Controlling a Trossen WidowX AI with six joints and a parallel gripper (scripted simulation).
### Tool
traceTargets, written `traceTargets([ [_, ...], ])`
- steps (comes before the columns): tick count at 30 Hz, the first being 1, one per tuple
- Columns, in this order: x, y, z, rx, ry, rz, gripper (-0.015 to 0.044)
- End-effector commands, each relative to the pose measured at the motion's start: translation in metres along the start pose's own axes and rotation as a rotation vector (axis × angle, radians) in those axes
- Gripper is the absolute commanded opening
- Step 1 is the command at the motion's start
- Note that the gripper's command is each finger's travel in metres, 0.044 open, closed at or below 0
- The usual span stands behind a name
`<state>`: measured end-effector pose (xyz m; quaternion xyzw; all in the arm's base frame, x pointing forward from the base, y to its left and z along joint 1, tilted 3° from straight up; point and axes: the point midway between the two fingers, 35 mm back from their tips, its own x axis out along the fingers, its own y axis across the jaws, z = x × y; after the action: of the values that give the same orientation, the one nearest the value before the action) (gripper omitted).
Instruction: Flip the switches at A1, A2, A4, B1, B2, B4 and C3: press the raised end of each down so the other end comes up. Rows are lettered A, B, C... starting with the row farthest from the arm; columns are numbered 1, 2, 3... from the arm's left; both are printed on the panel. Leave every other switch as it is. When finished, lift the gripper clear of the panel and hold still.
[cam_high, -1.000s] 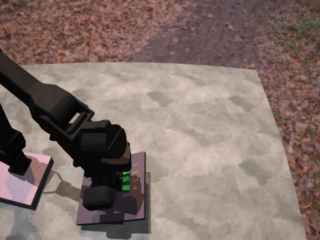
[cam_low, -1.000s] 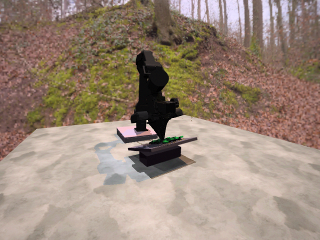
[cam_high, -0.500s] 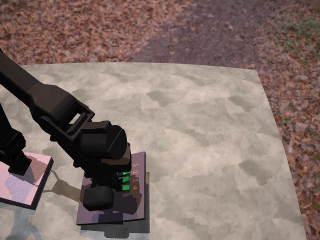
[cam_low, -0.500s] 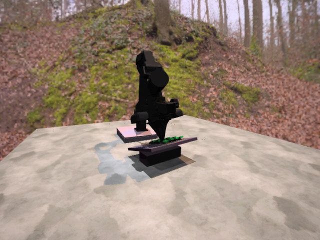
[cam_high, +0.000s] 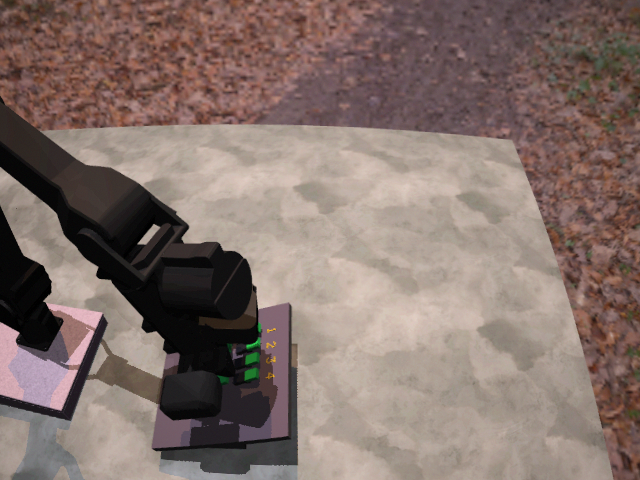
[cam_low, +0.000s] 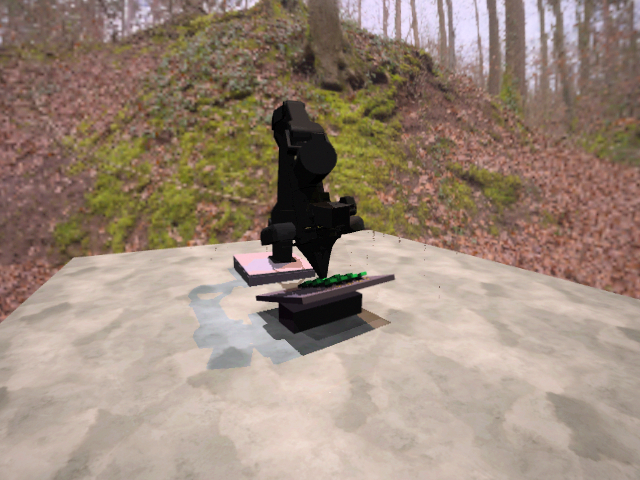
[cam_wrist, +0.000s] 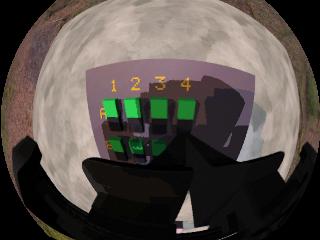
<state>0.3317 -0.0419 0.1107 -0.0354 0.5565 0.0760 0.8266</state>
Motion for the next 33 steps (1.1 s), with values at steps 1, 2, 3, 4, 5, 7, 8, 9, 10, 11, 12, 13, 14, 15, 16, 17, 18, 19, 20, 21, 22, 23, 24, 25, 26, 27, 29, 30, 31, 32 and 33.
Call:
traceTargets([
  [1,-0.046,-0.001,0.006,-0.004,-0.005,-0.009,0.0000],
  [2,-0.054,-0.001,0.005,-0.003,-0.001,-0.009,0.0000],
  [3,-0.057,-0.001,0.005,-0.003,0.000,-0.009,0.0000],
  [4,-0.057,-0.001,0.005,-0.003,0.000,-0.009,0.0000],
  [5,-0.057,-0.001,0.005,-0.003,0.000,-0.009,0.0000],
  [7,-0.057,-0.001,0.005,-0.003,0.000,-0.009,0.0000],
  [8,-0.057,0.002,0.004,-0.003,0.000,-0.009,0.0000],
  [9,-0.057,0.009,0.003,-0.002,0.001,-0.008,0.0000],
  [10,-0.056,0.021,0.000,-0.002,0.002,-0.007,0.0000],
  [11,-0.056,0.035,-0.004,-0.002,0.003,-0.006,0.0000],
  [12,-0.056,0.048,-0.009,-0.001,0.003,-0.005,0.0000],
  [13,-0.056,0.059,-0.013,-0.001,0.002,-0.004,0.0000],
  [14,-0.056,0.065,-0.016,0.000,0.001,-0.003,0.0000],
  [15,-0.056,0.067,-0.017,0.000,0.001,-0.003,0.0000],
  [16,-0.056,0.067,-0.017,0.000,0.001,-0.003,0.0000],
  [17,-0.056,0.067,-0.017,0.000,0.001,-0.003,0.0000],
  [18,-0.056,0.067,-0.017,0.000,0.001,-0.003,0.0000],
  [19,-0.056,0.067,-0.017,0.000,0.001,-0.003,0.0000],
  [20,-0.053,0.067,-0.017,0.000,0.003,-0.003,0.0000],
  [21,-0.045,0.067,-0.016,0.000,0.009,-0.003,0.0000],
  [22,-0.032,0.067,-0.016,0.000,0.018,-0.003,0.0000],
  [23,-0.024,0.067,-0.016,0.000,0.024,-0.003,0.0000],
  [24,-0.021,0.067,-0.016,0.000,0.026,-0.003,0.0000],
  [25,-0.021,0.067,-0.016,0.000,0.026,-0.003,0.0000],
  [26,-0.021,0.067,-0.016,0.000,0.026,-0.003,0.0000],
  [27,-0.021,0.067,-0.016,0.000,0.026,-0.003,0.0000],
  [29,-0.021,0.067,-0.016,0.000,0.026,-0.003,0.0000],
  [30,-0.020,0.067,-0.016,0.000,0.026,-0.003,0.0000],
  [31,-0.016,0.067,-0.016,0.000,0.026,-0.003,0.0000],
  [32,-0.013,0.067,-0.016,0.000,0.026,-0.003,0.0000],
  [33,-0.011,0.067,-0.016,0.000,0.026,-0.003,0.0000],
])
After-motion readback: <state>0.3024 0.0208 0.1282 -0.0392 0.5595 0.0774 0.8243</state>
